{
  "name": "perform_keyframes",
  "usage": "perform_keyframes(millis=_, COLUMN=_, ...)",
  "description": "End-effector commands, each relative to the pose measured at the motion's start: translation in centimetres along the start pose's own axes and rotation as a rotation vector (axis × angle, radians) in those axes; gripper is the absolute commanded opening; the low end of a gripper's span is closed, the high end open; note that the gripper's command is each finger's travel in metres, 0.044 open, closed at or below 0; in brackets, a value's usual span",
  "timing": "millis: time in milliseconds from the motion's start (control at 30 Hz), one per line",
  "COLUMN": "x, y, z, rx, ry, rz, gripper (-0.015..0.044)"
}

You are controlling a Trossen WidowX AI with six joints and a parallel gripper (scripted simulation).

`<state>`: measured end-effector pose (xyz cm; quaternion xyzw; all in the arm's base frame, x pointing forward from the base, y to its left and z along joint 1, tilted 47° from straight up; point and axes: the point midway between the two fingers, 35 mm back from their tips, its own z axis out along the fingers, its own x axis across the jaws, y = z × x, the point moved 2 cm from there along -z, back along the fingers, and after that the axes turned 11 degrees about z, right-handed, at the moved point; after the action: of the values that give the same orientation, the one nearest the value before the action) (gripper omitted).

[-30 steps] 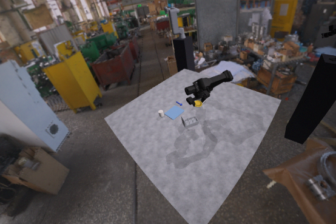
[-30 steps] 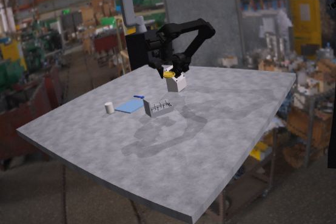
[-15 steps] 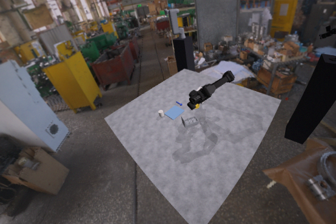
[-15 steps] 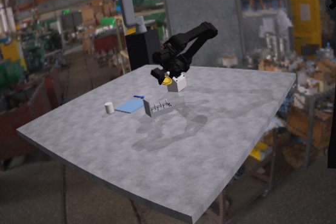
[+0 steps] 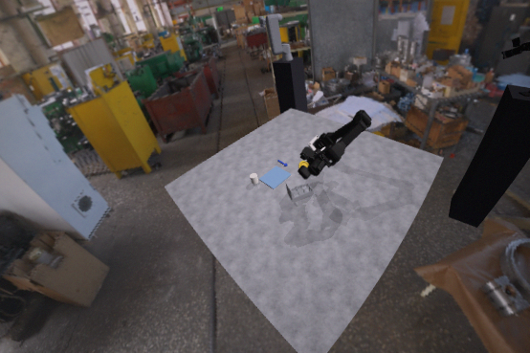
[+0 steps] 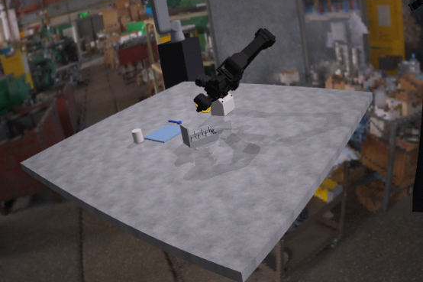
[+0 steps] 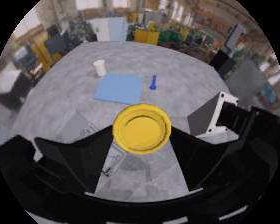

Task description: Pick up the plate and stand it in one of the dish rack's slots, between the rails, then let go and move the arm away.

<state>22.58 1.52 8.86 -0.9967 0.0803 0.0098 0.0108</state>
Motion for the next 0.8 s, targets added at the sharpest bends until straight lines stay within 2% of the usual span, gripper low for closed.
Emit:
perform_keyframes(millis=0, x=0.0, y=-0.2, z=0.4, rx=-0.064, ry=0.055, rz=-0.039, gripper=0.0)
perform_keyframes(millis=767, x=0.4, y=-2.7, z=1.5, rx=-0.374, ry=0.454, rz=-0.262, gripper=0.0)
